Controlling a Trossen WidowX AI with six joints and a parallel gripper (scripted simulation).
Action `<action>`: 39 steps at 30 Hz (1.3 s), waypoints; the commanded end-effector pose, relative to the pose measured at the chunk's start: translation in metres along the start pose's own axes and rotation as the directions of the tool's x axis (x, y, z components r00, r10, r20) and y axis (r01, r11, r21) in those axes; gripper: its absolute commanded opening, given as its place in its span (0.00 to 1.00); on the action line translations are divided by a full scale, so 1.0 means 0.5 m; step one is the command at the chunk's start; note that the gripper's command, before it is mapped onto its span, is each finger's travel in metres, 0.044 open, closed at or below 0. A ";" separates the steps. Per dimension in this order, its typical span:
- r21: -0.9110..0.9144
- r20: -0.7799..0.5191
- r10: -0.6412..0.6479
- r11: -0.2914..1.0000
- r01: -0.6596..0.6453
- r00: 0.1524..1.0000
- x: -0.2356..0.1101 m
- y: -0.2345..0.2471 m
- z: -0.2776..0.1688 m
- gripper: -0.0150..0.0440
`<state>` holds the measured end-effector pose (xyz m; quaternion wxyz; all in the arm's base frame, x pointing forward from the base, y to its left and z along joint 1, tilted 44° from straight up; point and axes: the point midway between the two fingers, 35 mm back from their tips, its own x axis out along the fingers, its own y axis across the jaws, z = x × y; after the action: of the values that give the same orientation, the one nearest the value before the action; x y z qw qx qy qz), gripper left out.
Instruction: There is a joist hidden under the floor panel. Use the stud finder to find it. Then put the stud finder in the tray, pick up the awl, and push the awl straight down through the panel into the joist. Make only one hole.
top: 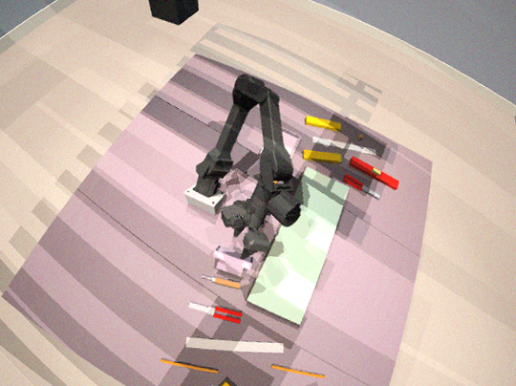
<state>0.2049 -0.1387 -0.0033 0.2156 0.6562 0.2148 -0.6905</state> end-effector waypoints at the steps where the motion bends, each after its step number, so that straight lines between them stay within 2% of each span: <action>1: -0.412 -0.021 -0.088 0.908 0.071 0.996 0.016 0.011 -0.001 1.00; 5: -0.714 -0.039 -0.157 0.695 0.082 0.987 0.029 0.016 0.000 1.00; 9: -0.918 -0.062 -0.225 0.396 0.034 0.972 0.042 0.021 0.001 1.00; 13: -0.996 -0.088 -0.290 0.058 -0.074 0.953 0.056 0.026 0.003 1.00; 16: -0.983 -0.105 -0.327 -0.111 -0.148 0.939 0.065 0.028 0.004 1.00; 22: -0.855 -0.140 -0.392 -0.416 -0.311 0.909 0.081 0.033 0.006 1.00; 28: -0.606 -0.175 -0.448 -0.653 -0.455 0.877 0.096 0.037 0.009 1.00; 34: -0.274 -0.214 -0.498 -0.795 -0.541 0.840 0.114 0.042 0.013 1.00; 39: 0.031 -0.245 -0.533 -0.839 -0.543 0.810 0.129 0.045 0.016 1.00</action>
<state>0.2055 -0.1538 -0.0473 0.6156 0.1903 0.7565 0.1121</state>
